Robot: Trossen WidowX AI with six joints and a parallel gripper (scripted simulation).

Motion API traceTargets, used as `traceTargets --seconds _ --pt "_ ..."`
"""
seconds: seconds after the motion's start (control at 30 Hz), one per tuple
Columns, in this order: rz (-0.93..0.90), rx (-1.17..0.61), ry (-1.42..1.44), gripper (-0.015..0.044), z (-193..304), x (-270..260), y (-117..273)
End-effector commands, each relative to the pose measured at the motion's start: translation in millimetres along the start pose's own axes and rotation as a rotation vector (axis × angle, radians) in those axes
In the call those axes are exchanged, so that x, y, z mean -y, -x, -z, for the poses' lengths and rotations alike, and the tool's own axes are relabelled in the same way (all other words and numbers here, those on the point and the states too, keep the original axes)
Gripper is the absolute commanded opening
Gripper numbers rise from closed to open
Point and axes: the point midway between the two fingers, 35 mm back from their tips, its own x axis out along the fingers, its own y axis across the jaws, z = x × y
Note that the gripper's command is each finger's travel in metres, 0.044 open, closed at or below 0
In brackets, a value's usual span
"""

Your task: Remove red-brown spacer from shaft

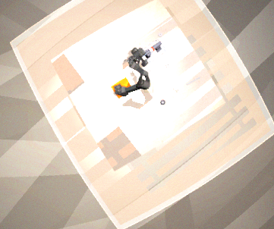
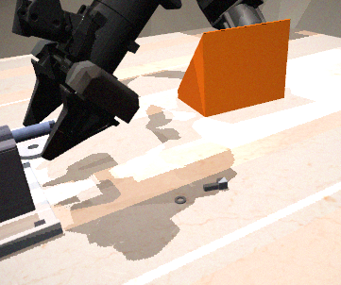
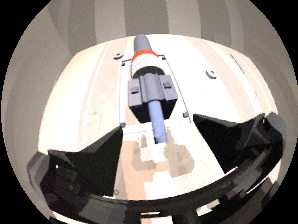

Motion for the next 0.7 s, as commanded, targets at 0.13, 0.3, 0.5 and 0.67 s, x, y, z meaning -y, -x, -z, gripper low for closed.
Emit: traceTargets --seconds 0.13,0.3,0.5,0.67 --pt "-0.004 0.001 0.004 0.0440 0 -1 -2" --pt "-0.004 0.001 0.004 0.0440 0 -1 -8" --pt "-0.003 0.001 0.005 0.0440 0 -1 -17" --pt "-0.003 0.001 0.005 0.0440 0 -1 -18"
